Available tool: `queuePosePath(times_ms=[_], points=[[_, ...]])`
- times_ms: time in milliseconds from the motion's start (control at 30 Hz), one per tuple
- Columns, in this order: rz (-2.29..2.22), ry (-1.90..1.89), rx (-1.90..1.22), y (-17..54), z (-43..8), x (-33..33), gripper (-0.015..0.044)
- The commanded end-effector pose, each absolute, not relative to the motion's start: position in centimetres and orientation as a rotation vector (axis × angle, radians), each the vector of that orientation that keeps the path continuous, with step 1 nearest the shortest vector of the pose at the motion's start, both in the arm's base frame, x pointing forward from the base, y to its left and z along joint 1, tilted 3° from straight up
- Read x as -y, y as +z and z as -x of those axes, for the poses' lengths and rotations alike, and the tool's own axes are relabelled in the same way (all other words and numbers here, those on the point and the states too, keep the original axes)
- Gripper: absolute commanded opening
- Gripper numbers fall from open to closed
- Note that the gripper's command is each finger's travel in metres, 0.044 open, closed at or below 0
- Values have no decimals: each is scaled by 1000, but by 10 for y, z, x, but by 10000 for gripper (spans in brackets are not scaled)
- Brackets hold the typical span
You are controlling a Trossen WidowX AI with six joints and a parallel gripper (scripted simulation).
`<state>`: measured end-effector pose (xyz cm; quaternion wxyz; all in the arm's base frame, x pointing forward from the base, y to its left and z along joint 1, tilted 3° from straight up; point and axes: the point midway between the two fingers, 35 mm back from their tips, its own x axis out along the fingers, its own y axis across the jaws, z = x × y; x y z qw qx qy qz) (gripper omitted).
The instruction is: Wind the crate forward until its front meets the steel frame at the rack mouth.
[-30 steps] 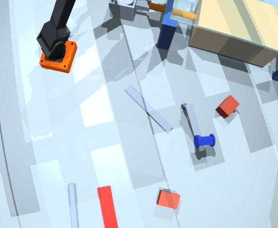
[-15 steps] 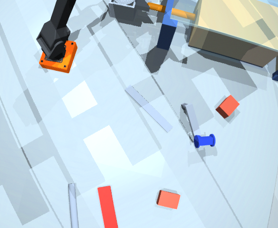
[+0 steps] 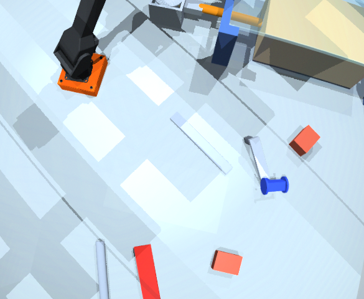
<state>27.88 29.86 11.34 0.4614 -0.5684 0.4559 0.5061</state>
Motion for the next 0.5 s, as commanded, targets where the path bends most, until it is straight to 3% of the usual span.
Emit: queuePosePath(times_ms=[0, 467], points=[[1386, 1291, -1107, 110, -264, -317, 0], [1385, 1292, -1107, 109, -251, -328, 0]])
